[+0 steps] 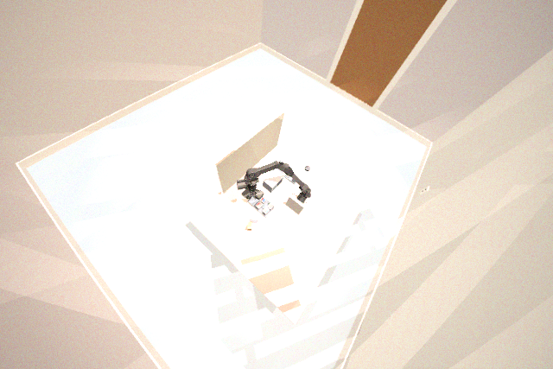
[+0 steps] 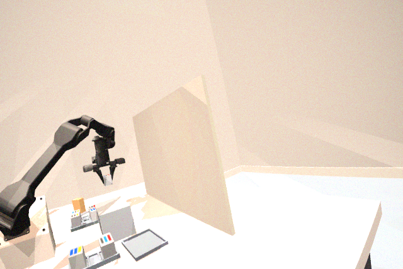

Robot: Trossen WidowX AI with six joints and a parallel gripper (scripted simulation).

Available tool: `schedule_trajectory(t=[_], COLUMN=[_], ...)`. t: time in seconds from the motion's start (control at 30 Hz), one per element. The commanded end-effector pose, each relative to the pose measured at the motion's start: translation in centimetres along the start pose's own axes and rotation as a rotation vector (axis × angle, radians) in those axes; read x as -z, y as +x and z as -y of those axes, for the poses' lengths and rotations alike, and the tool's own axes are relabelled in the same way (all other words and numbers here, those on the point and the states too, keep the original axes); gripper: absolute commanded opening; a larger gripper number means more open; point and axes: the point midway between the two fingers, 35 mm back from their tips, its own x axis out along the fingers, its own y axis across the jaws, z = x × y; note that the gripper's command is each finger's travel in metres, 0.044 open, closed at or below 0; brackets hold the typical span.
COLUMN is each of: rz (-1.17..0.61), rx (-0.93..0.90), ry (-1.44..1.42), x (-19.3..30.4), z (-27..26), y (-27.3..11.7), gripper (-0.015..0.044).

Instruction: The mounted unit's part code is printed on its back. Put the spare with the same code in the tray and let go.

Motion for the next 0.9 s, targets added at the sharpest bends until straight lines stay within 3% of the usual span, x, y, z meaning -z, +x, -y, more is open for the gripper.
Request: schedule_trajectory(t=[0.0, 0.27, 0.87], rz=[0.008, 0.011, 0.047], rx=[0.003, 0.003, 0.007], ry=[0.005, 0.005, -0.007], x=[-0.1, 0.5, 12.6], z=[0.1, 0.4, 5.0], y=[-2.0, -3.0, -4.5], gripper=[0.0000, 0.0000, 0.0000])
